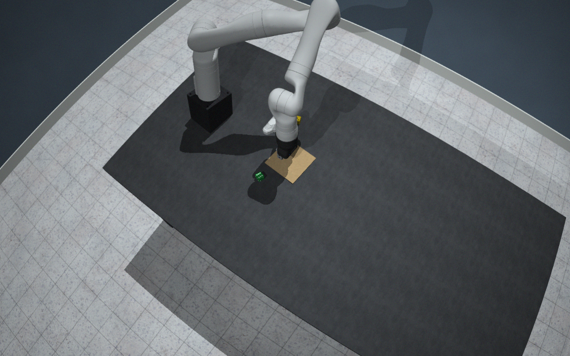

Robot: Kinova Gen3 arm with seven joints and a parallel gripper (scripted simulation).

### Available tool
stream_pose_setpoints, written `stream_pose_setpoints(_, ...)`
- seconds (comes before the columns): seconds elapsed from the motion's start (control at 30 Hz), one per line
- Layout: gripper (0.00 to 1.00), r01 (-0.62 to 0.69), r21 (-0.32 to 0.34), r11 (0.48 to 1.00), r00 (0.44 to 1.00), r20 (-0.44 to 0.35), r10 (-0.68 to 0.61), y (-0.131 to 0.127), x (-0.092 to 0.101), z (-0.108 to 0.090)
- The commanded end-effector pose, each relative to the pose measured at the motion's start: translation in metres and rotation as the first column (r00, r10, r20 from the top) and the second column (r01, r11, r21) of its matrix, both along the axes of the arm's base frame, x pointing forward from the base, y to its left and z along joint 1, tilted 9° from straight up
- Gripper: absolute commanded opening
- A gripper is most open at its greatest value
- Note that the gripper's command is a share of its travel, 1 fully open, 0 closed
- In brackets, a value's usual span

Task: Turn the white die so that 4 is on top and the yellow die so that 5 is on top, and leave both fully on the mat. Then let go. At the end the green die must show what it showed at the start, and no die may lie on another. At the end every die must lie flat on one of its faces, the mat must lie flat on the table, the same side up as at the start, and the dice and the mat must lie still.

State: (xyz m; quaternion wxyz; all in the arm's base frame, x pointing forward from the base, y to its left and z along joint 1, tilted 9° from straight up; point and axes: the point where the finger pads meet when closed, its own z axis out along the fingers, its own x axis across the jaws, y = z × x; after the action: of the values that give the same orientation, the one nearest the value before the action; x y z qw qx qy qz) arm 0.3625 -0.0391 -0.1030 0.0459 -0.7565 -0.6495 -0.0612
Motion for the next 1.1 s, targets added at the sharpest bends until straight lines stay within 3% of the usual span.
stream_pose_setpoints(0.0,0.49,0.0,0.0,1.0,1.0,0.001,0.0,-0.0002,0.0005,0.0005)
stream_pose_setpoints(0.17,0.49,0.0,0.0,1.0,1.0,0.001,0.0,-0.0002,0.0005,0.0005)
stream_pose_setpoints(0.3,0.61,0.0,0.0,1.0,1.0,0.001,0.0,-0.0002,0.0005,0.0005)
stream_pose_setpoints(0.47,0.67,0.0,0.0,1.0,1.0,0.001,0.0,-0.0002,0.0005,0.0005)
stream_pose_setpoints(0.5,0.73,0.0,0.0,1.0,1.0,0.001,0.0,-0.0002,0.0005,0.0005)
stream_pose_setpoints(0.63,0.73,0.0,0.0,1.0,1.0,0.001,0.0,-0.0002,0.0005,0.0005)
stream_pose_setpoints(0.67,0.79,0.0,0.0,1.0,1.0,0.001,0.0,-0.0002,0.0005,0.0005)
stream_pose_setpoints(1.07,0.79,0.0,0.0,1.0,1.0,0.001,0.0,-0.0004,0.0005,0.0023)
